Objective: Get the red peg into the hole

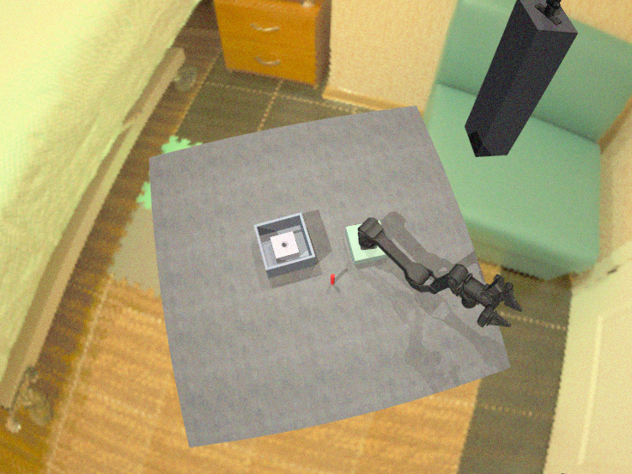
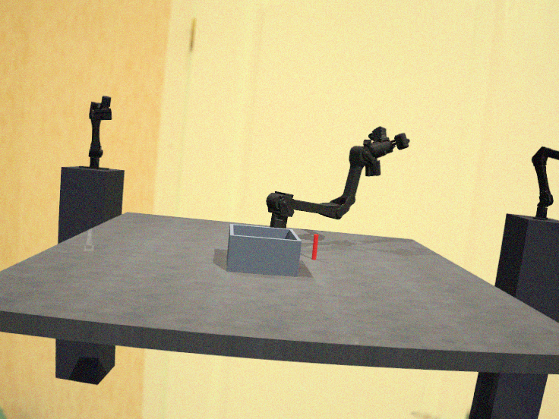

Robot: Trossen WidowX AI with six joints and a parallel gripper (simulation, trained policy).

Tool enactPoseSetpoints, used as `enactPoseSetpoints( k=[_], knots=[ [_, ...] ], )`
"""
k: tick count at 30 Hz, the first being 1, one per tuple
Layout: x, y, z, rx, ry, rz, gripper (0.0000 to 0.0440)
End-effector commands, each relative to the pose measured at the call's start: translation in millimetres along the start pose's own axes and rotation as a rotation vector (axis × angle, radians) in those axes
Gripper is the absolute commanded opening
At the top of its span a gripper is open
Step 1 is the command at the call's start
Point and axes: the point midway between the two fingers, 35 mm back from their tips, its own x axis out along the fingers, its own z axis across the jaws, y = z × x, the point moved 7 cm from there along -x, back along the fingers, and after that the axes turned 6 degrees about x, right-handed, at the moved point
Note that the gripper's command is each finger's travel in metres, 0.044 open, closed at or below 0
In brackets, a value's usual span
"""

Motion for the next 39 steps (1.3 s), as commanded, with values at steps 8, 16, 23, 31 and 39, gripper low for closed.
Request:
enactPoseSetpoints(
  k=[8, 16, 23, 31, 39],
  knots=[
    [-26.4, -76.0, 24.2, -0.036, 0.005, -0.244, 0.0440],
    [-70.8, -152.2, 28.8, -0.044, 0.040, -0.507, 0.0440],
    [-121.9, -210.9, 20.3, -0.028, 0.099, -0.742, 0.0440],
    [-188.5, -262.5, 1.1, 0.001, 0.194, -1.001, 0.0440],
    [-260.5, -296.5, -24.0, 0.042, 0.315, -1.250, 0.0440]
  ],
)
